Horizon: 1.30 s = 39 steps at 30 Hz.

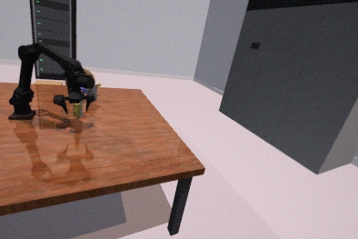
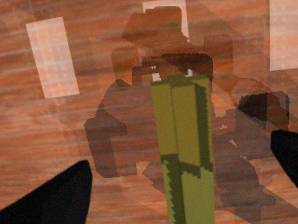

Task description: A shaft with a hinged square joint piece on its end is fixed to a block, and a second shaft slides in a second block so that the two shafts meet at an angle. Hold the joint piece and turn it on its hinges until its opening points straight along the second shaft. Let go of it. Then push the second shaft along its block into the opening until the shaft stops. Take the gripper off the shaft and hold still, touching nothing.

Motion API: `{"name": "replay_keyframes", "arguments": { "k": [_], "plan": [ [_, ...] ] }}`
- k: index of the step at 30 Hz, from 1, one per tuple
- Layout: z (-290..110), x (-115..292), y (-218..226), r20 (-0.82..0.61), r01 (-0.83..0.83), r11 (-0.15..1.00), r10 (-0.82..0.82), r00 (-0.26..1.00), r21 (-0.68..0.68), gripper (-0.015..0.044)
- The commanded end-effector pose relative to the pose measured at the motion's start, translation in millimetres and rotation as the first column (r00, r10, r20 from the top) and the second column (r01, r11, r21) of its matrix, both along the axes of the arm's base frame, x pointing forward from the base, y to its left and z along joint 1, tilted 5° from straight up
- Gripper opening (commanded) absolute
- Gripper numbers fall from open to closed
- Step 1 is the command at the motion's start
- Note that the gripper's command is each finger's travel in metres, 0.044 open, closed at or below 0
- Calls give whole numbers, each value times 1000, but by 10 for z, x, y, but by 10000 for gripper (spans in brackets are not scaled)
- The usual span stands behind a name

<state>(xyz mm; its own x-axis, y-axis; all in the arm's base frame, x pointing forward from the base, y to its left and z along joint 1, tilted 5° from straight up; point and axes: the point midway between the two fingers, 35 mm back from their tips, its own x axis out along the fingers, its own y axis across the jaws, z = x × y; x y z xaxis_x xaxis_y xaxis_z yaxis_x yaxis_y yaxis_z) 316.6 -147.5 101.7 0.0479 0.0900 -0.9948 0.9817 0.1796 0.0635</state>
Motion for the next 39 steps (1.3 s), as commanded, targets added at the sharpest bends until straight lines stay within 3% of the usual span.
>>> {"name": "replay_keyframes", "arguments": {
  "k": [1,23,36,39],
  "plan": [
    [-46,-12,-11,-2,9,999,-9,1000,-39,440],
    [-327,-2,6,-2,9,999,-9,1000,-38,440],
    [-327,-2,6,-2,9,999,-9,1000,-38,102],
    [-327,-2,6,-2,9,999,-9,1000,-38,102]
  ]
}}
